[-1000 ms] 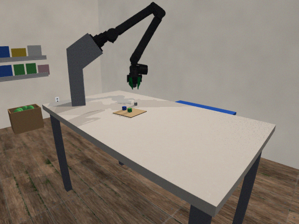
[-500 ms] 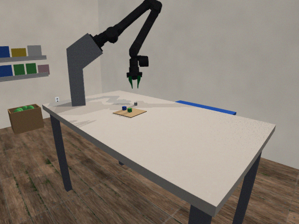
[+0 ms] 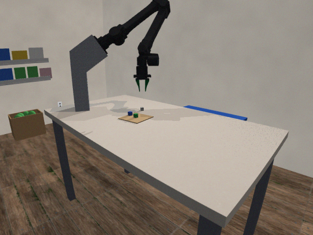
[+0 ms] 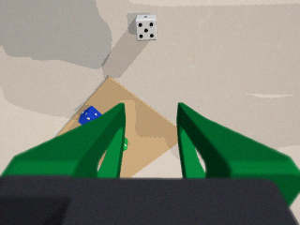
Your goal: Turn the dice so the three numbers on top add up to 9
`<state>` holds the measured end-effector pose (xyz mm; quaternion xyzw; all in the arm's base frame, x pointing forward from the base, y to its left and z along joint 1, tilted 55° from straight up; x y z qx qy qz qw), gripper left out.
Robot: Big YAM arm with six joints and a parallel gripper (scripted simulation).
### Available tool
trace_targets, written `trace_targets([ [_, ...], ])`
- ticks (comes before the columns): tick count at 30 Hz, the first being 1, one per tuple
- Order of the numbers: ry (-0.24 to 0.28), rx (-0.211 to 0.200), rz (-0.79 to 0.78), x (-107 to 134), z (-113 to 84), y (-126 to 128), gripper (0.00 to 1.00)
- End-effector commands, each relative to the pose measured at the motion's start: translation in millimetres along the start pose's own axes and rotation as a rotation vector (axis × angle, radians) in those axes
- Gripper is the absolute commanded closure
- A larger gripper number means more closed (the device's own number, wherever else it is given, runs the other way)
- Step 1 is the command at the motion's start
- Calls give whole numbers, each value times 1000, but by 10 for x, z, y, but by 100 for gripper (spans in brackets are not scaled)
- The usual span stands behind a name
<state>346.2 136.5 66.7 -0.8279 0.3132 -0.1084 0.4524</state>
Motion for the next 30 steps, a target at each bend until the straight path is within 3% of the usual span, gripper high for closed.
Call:
trace_targets([
  [1, -17, -16, -32, -67, -39, 87, 66],
  [2, -17, -16, -32, -67, -39, 87, 66],
  [3, -8, 10, -58, -29, -15, -41, 0],
  [21, -16, 0, 11, -71, 11, 13, 0],
  [30, -15, -5, 302, -62, 77, 12, 0],
])
Point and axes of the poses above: the point where the finger pads meet when closed, its own z axis out along the fingers, its own y axis across the jaws, x = y × z, the point moved 6 cm from there along -z, back along the fingers, and after that the axes turned 5 degrees about -z, right-handed, at the moved point
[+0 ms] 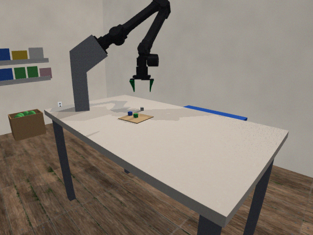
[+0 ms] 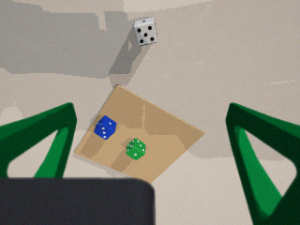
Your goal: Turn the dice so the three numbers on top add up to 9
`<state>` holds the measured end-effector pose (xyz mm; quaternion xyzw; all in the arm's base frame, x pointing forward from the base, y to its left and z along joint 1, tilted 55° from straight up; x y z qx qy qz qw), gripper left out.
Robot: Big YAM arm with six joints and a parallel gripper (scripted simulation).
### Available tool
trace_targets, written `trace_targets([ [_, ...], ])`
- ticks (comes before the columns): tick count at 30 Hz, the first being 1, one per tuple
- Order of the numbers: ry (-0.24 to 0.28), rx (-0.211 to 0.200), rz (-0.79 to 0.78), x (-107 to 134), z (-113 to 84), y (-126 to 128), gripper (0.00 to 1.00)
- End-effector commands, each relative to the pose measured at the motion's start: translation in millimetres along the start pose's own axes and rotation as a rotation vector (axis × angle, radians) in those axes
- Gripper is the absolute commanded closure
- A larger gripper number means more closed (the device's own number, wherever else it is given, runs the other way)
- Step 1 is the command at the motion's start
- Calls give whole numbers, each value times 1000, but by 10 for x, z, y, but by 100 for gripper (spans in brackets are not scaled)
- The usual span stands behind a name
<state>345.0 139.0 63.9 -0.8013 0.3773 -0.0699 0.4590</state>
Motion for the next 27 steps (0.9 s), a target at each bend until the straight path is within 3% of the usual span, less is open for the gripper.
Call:
trace_targets([
  [1, -10, -1, 191, -40, 58, -6, 0],
  [7, -10, -5, 310, -51, 70, 13, 0],
  [9, -10, -4, 434, -54, 88, 6, 0],
  [21, -9, -4, 846, -69, 146, 0, 0],
  [23, -9, -4, 846, -69, 146, 0, 0],
  [27, -6, -11, 1030, -91, 161, 42, 0],
])
Point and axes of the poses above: the point where the finger pads meet when closed, its own z axis out along the fingers, its own y axis across the jaws, x = y × z, the point moved 6 cm from there along -z, back along the fingers, and after that the axes turned 5 degrees about -z, right-handed, at the moved point
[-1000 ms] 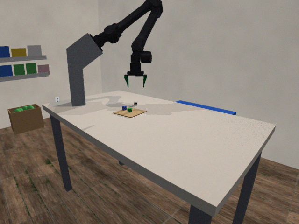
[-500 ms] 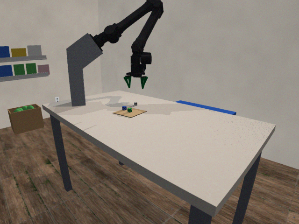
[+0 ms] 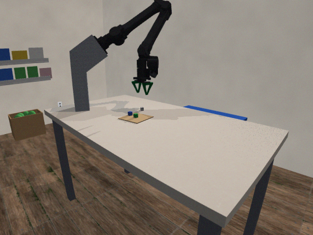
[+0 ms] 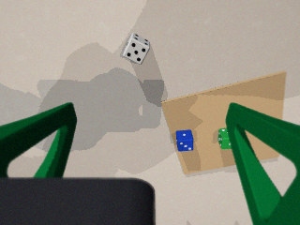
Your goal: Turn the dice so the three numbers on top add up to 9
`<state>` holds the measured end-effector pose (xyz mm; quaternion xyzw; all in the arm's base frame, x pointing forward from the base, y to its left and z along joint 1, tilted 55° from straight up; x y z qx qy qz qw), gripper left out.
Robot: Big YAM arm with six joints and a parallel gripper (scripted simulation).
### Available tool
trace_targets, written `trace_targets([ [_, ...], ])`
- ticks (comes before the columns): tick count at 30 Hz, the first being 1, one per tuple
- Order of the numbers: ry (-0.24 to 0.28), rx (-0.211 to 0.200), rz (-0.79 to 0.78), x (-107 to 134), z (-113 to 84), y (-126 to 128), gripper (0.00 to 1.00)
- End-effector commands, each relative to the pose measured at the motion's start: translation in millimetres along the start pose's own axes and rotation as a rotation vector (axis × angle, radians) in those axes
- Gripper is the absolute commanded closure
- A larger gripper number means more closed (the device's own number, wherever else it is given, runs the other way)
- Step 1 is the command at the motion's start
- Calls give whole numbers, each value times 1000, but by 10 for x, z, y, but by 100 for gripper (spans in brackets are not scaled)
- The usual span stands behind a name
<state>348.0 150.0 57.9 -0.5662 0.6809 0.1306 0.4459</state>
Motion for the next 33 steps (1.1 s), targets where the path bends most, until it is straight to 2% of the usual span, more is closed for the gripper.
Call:
trace_targets([
  [1, 0, -13, 189, -4, 43, 67, 0],
  [10, -1, -10, 505, -22, 91, 63, 0],
  [13, 0, -11, 533, -18, 92, 72, 0],
  [14, 3, -12, 621, -14, 103, 82, 0],
  [28, 4, -10, 1107, -27, 168, 104, 0],
  [31, 4, -10, 1120, -29, 170, 103, 0],
  [33, 1, -8, 1250, -43, 192, 91, 0],
])
Point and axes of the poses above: the point where the finger pads meet when closed, its own z axis out along the fingers, its own y axis across the jaws, x = y × z, the point moved 6 cm from there along -z, back along the fingers, and after that the axes turned 5 degrees about -z, right-handed, at the moved point
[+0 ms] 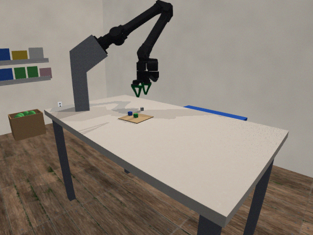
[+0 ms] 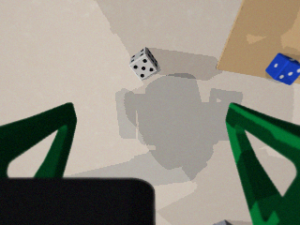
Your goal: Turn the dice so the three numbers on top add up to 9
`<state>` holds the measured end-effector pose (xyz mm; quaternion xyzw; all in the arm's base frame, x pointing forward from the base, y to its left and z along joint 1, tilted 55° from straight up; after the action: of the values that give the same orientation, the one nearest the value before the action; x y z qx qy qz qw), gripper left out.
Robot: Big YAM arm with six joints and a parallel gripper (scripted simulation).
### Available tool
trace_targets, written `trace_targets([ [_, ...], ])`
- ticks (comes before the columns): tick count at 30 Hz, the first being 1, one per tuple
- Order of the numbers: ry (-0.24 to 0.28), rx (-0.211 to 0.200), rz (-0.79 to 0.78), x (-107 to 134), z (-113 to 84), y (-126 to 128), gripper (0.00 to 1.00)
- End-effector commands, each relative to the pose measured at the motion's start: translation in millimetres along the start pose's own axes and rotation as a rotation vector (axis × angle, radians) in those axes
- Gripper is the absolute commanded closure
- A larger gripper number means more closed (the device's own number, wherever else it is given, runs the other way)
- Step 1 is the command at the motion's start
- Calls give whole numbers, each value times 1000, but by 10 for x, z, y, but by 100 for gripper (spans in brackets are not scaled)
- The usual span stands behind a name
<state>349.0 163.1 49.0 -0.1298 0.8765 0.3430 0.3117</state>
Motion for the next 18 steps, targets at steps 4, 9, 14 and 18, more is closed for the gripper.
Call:
trace_targets([
  [4, 7, -5, 294, 49, 59, 37, 0],
  [9, 7, -4, 450, 53, 80, 44, 0],
  [14, 4, -6, 563, 37, 97, 54, 0],
  [18, 8, -3, 749, 69, 119, 57, 0],
])
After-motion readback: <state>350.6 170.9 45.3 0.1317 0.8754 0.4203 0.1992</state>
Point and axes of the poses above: the point where the finger pads meet when closed, its own z axis out along the fingers, its own y axis across the jaws, x = y × z, the point moved 6 cm from there along -z, back along the fingers, and after that the axes turned 5 degrees about -z, right-handed, at the moved point
